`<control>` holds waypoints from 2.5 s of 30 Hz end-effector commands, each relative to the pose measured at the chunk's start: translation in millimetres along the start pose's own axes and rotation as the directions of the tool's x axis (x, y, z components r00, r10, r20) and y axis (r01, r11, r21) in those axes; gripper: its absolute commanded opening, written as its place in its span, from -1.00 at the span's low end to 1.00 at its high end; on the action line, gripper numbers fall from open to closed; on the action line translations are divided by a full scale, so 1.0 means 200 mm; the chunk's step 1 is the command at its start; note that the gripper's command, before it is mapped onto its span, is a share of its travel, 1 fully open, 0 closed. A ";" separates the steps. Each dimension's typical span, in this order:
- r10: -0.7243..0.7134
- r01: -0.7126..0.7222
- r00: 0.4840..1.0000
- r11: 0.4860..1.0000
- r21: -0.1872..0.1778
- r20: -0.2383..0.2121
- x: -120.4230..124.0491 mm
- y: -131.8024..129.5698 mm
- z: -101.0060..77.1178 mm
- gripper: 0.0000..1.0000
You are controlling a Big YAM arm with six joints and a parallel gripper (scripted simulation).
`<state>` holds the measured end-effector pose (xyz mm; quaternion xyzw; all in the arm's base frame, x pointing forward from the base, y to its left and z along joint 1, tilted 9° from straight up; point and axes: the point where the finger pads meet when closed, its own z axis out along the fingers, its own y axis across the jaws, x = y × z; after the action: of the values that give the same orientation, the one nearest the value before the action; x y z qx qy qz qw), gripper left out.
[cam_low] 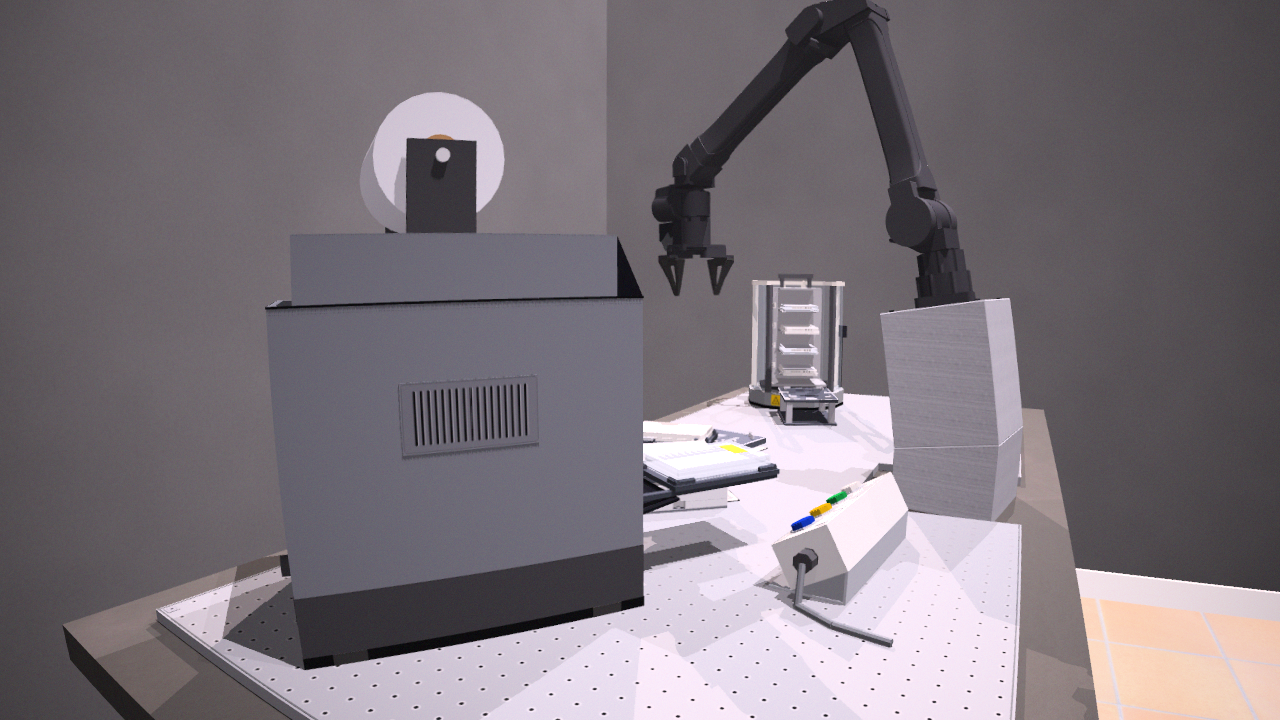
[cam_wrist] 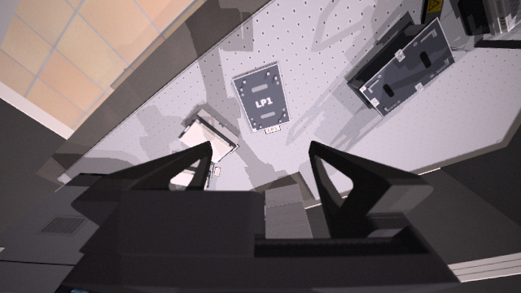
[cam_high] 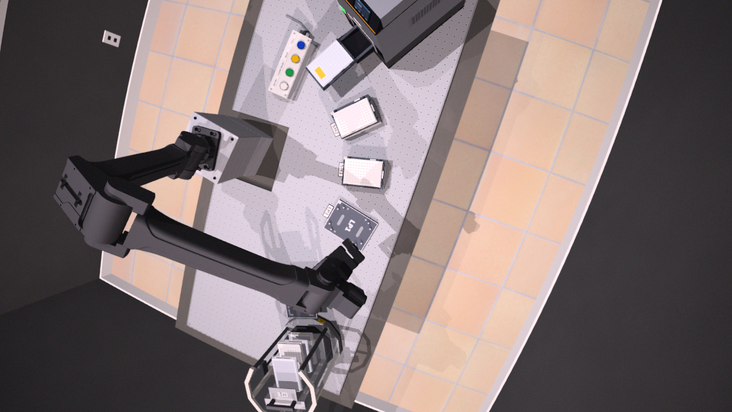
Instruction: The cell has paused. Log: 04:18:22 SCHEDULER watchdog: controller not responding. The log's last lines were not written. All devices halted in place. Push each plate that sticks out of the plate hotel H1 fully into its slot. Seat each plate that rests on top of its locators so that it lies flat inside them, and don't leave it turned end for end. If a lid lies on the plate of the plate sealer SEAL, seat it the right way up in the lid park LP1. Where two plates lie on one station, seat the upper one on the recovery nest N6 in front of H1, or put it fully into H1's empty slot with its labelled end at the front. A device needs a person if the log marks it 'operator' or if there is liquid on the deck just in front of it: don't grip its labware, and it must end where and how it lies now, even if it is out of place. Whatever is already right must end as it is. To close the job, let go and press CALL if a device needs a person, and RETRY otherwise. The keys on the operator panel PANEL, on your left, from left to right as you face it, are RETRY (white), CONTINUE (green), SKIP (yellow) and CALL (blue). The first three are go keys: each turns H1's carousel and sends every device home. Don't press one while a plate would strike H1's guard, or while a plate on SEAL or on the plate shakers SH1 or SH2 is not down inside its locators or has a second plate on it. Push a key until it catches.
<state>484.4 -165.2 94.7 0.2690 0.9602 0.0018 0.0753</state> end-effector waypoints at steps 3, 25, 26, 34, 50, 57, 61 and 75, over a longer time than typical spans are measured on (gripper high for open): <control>-0.017 0.018 0.998 1.000 -0.014 0.053 -0.16 -0.06 -0.11 1.00; -0.017 0.017 0.999 1.000 -0.008 0.040 -0.27 -0.39 -0.08 1.00; -0.017 0.017 0.999 1.000 -0.008 0.042 -0.27 -0.41 -0.08 1.00; -0.017 0.017 0.999 1.000 -0.007 0.040 -0.31 -0.50 -0.08 1.00; 0.330 -0.329 0.942 0.944 -0.024 0.064 -0.33 -0.72 -0.13 1.00; 0.399 -0.398 0.916 0.917 -0.024 0.050 -0.31 -0.84 -0.09 1.00; 0.379 -0.378 0.924 0.926 -0.021 0.049 -0.30 -0.91 -0.10 1.00; 0.378 -0.378 0.924 0.926 -0.018 0.050 -0.28 -1.12 -0.11 1.00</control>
<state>406.8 -356.9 88.1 0.4540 0.8879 0.0203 0.0719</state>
